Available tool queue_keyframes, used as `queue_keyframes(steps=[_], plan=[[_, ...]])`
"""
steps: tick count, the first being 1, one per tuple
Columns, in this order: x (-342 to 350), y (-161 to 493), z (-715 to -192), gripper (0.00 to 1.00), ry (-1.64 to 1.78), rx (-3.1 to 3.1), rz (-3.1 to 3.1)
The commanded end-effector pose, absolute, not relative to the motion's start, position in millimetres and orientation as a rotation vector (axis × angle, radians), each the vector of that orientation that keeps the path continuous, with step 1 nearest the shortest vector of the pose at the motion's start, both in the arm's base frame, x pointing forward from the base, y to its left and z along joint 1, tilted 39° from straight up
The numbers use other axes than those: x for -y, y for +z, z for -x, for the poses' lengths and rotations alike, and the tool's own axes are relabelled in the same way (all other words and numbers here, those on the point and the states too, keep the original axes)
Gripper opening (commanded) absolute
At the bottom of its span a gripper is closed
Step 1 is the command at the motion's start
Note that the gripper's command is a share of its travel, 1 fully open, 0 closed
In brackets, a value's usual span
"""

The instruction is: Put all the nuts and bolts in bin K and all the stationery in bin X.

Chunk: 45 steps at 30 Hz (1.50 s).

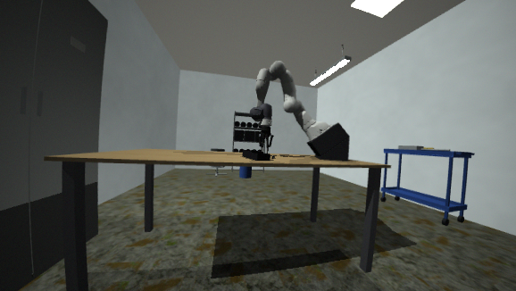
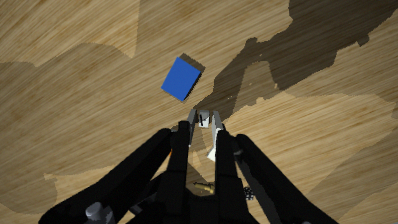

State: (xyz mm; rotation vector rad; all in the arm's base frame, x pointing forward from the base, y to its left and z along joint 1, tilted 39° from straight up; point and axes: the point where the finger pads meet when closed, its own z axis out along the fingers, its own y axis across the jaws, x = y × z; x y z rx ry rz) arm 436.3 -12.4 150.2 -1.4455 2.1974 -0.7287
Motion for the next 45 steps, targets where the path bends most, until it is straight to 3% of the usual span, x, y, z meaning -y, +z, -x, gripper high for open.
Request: queue_keyframes(steps=[1, 2, 3, 45], plan=[[12.8, 151.0, -438.0, 0.18, -0.733, -2.192, 1.448], [12.8, 151.0, -438.0, 0.18, -0.733, -2.192, 1.448], [12.8, 151.0, -438.0, 0.06, -0.733, -2.192, 1.448], [6.1, 176.9, -418.1, 0.06, -0.733, -2.192, 1.448]])
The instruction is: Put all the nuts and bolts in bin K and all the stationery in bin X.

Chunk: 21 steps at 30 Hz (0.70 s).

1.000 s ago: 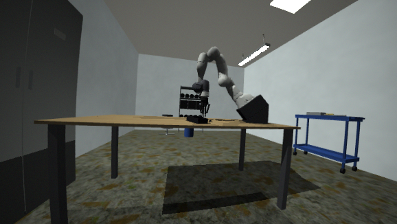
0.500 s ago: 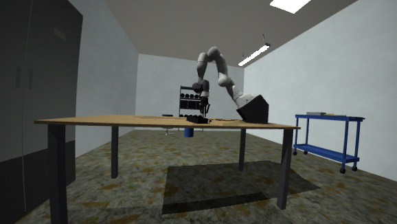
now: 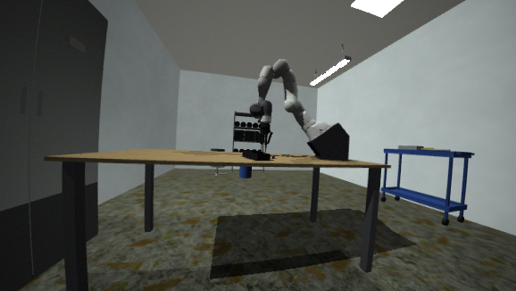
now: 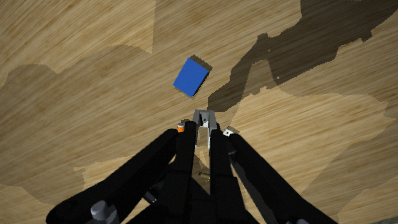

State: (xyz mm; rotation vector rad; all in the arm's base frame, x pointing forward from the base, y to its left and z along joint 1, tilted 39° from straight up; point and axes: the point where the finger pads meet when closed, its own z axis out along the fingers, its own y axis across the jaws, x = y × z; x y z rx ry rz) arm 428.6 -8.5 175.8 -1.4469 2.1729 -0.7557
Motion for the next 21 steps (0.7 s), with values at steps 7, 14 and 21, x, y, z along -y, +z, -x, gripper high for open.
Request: queue_keyframes(steps=[7, 14, 21], plan=[[2.1, 192.4, -406.2, 0.06, -0.733, -2.192, 1.448], [0.7, 197.6, -402.2, 0.06, -0.733, -2.192, 1.448], [0.7, 197.6, -402.2, 0.06, -0.733, -2.192, 1.448]])
